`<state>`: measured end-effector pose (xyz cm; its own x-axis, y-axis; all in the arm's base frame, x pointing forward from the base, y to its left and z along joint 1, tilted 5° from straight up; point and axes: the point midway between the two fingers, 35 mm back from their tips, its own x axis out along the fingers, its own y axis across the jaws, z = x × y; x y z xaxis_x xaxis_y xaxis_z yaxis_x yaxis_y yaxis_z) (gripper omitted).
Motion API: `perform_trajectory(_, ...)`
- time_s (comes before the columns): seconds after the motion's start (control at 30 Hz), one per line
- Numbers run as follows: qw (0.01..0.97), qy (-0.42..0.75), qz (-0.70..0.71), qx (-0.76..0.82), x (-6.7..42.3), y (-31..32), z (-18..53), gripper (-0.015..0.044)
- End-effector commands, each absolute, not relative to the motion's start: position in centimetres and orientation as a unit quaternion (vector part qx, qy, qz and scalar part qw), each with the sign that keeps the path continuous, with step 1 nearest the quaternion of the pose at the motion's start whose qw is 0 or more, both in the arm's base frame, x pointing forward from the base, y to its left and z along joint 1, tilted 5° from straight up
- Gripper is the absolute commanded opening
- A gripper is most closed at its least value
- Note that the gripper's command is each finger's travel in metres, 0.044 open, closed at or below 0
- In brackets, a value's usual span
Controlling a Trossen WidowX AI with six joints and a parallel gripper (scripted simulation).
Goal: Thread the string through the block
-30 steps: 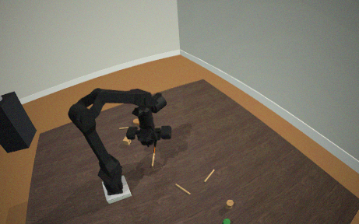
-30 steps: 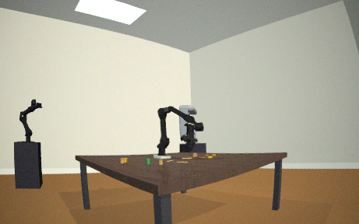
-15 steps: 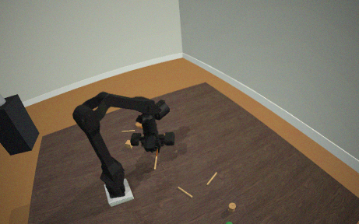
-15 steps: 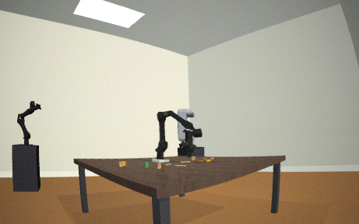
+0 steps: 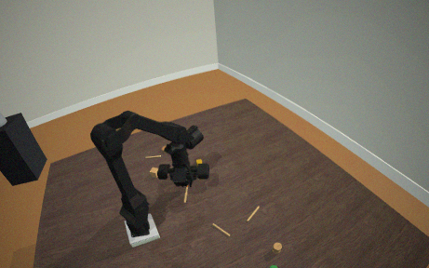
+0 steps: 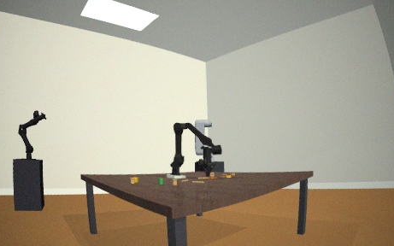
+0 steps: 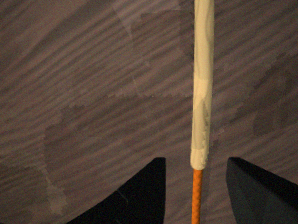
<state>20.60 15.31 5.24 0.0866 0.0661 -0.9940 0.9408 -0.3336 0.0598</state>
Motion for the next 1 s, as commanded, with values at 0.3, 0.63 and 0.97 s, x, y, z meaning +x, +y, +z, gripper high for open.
perform_trajectory(0.3,0.404,0.411,-0.541,0.613,20.41,15.30,3.71,0.0124)
perform_trajectory(0.63,0.407,0.410,-0.540,0.613,20.52,15.26,3.85,0.0000)
perform_trajectory(0.97,0.407,0.410,-0.540,0.613,20.53,15.27,4.41,0.0000)
